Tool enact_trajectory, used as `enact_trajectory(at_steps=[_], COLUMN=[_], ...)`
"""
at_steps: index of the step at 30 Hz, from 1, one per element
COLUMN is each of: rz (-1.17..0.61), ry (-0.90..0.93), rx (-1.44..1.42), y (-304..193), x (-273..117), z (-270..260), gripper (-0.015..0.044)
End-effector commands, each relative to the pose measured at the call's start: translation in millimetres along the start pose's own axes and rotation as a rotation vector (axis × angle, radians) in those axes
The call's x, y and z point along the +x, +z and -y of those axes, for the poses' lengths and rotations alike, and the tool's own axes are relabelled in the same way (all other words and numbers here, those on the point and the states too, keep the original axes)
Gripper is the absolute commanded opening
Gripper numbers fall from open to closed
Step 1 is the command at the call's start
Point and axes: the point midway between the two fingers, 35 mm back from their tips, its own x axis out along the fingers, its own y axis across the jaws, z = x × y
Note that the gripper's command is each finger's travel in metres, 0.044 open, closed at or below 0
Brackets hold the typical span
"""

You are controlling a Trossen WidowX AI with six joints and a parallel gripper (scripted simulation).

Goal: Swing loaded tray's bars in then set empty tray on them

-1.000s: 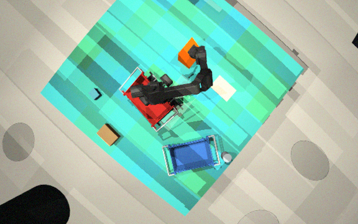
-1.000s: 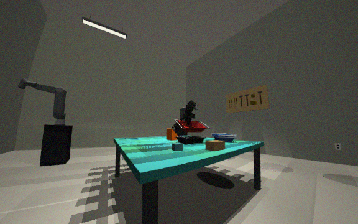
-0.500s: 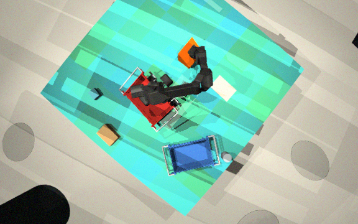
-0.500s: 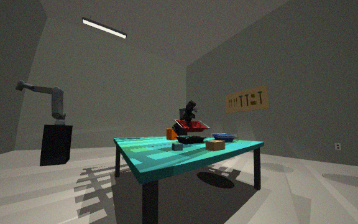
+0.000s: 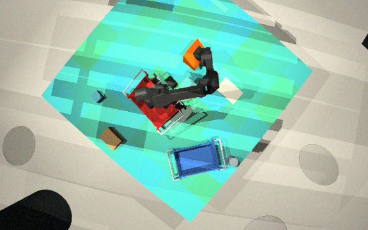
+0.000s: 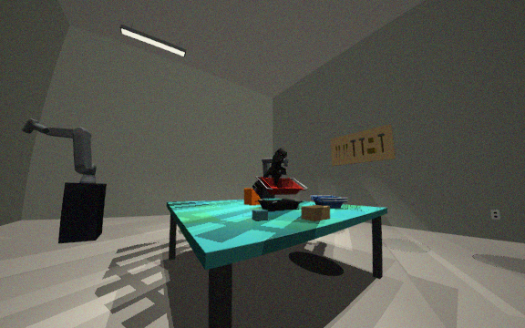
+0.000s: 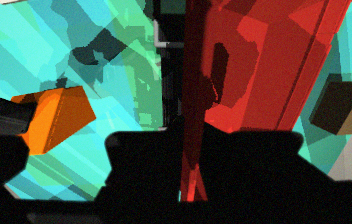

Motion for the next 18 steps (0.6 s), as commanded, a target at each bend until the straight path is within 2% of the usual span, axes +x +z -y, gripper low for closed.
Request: enact_trajectory(at_steps=[1, 18], rz=[0.0, 0.001], ry=[-0.025, -0.025], rx=[0.0, 0.0], y=[1, 0], x=[0, 25], z=[2, 2], gripper=[0.0, 0.0])
